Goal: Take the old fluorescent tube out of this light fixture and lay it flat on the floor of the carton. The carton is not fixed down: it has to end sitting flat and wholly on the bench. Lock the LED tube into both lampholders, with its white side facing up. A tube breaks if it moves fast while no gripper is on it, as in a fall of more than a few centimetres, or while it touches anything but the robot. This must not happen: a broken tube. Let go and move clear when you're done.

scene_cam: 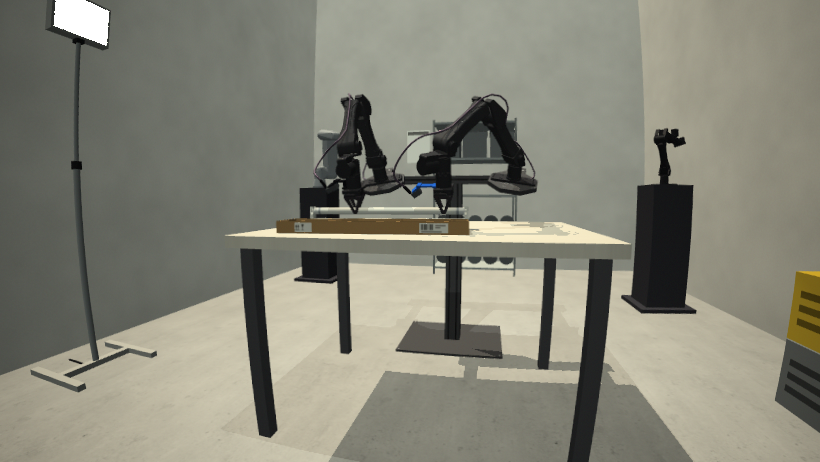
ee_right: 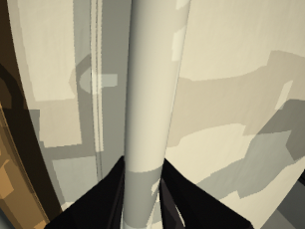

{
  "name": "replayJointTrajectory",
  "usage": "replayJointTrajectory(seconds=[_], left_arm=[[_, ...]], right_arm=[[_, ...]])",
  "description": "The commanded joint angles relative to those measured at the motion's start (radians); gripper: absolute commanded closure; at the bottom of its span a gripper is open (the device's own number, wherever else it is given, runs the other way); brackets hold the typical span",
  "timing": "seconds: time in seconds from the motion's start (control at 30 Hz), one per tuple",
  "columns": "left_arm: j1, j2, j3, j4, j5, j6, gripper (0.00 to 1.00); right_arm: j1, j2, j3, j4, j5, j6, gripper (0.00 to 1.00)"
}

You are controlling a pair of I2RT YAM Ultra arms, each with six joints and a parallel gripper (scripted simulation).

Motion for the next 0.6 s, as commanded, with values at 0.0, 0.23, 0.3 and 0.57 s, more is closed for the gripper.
replayJointTrajectory(seconds=[0.0, 0.23, 0.3, 0.57], left_arm=[[-0.020, -0.032, -0.026, 0.016, -0.017, -0.009, 0.89], [-0.040, -0.073, -0.105, 0.120, -0.074, -0.020, 0.89], [-0.045, -0.084, -0.128, 0.145, -0.089, -0.022, 0.89], [-0.061, -0.115, -0.194, 0.184, -0.113, -0.010, 0.89]], right_arm=[[0.004, -0.031, -0.023, 0.012, 0.018, 0.010, 0.89], [0.011, -0.082, -0.101, 0.130, 0.021, -0.013, 0.89], [0.008, -0.096, -0.124, 0.159, 0.022, -0.015, 0.89], [0.006, -0.135, -0.191, 0.199, 0.022, -0.007, 0.89]])
